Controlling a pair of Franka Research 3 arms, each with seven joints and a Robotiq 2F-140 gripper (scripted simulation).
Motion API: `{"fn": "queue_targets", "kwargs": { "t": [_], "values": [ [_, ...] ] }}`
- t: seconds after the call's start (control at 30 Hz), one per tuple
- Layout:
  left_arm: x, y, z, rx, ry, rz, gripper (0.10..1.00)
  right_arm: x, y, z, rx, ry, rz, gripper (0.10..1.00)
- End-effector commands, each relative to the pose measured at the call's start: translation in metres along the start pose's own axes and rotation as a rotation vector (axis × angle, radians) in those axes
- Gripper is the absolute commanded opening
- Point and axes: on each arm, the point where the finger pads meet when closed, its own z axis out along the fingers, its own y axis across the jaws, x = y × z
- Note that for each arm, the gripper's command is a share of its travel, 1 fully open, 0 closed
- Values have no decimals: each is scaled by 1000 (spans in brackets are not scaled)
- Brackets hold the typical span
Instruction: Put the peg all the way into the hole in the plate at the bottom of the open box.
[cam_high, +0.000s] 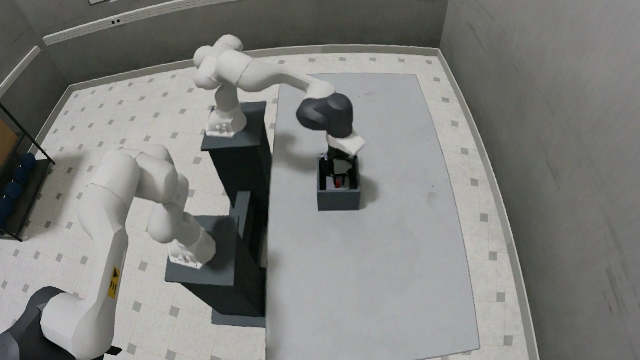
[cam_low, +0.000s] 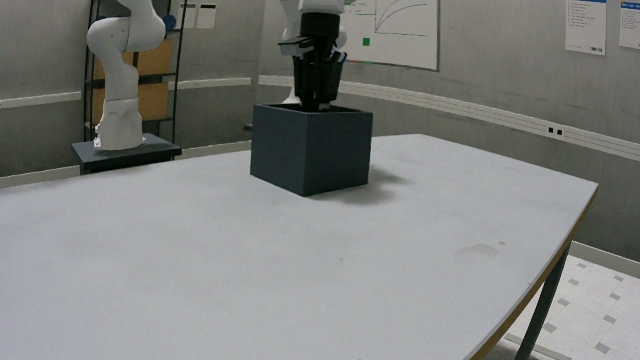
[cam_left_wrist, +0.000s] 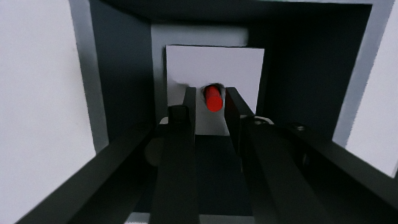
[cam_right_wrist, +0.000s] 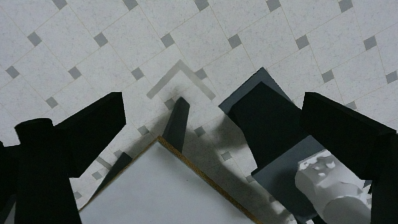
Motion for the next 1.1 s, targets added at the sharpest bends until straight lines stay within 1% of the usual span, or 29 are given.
{"fn": "queue_targets", "kwargs": {
  "t": [0.0,0.33,0.87,0.97,1.07],
  "values": [
    [-1,2,-5,-4,-5,-3,249,0,0,0,0,0,0,1000],
    [-1,2,-10,-4,-5,-3,249,0,0,0,0,0,0,1000],
    [-1,2,-12,-4,-5,-3,249,0,0,0,0,0,0,1000],
    [-1,2,-19,-4,-5,-3,249,0,0,0,0,0,0,1000],
    [0,2,-35,-4,-5,-3,249,0,0,0,0,0,0,1000]
  ]
}}
